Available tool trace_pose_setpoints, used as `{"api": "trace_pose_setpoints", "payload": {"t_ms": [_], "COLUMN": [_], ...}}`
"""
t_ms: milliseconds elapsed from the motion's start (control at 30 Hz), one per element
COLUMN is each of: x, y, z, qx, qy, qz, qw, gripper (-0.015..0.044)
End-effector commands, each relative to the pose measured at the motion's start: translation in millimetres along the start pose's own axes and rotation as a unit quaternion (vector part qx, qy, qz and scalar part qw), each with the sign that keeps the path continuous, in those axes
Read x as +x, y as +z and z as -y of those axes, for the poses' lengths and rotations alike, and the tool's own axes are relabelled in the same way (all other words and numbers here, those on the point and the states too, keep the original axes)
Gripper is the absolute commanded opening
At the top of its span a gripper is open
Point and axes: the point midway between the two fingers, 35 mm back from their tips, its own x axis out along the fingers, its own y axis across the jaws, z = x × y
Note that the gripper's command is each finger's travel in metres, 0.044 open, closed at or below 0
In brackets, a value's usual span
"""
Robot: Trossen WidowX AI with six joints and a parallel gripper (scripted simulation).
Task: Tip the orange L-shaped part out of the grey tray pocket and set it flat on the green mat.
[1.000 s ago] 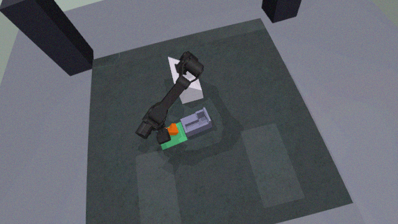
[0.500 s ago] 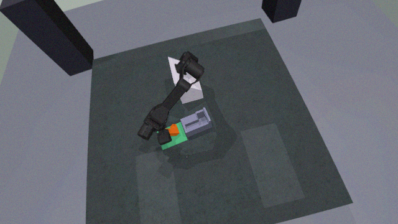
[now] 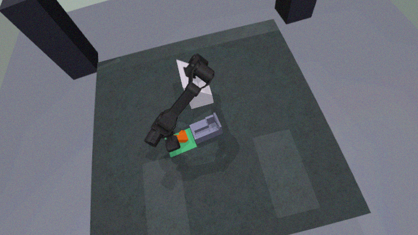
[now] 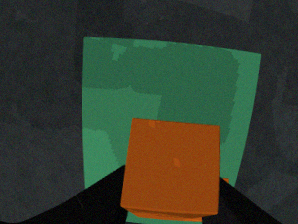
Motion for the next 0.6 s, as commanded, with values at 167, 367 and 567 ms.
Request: {"api": "trace_pose_setpoints", "payload": {"t_ms": [167, 367, 567], "x": [-3, -76, -81], "y": [0, 1, 4], "z": [0, -1, -3], "qx": [0.000, 0.002, 0.003], "qy": [0.000, 0.001, 0.011], "qz": [0.000, 0.000, 0.005], "qw": [1.000, 1.000, 1.000], "gripper": [0.0263, 0.0400, 0.0400]}}
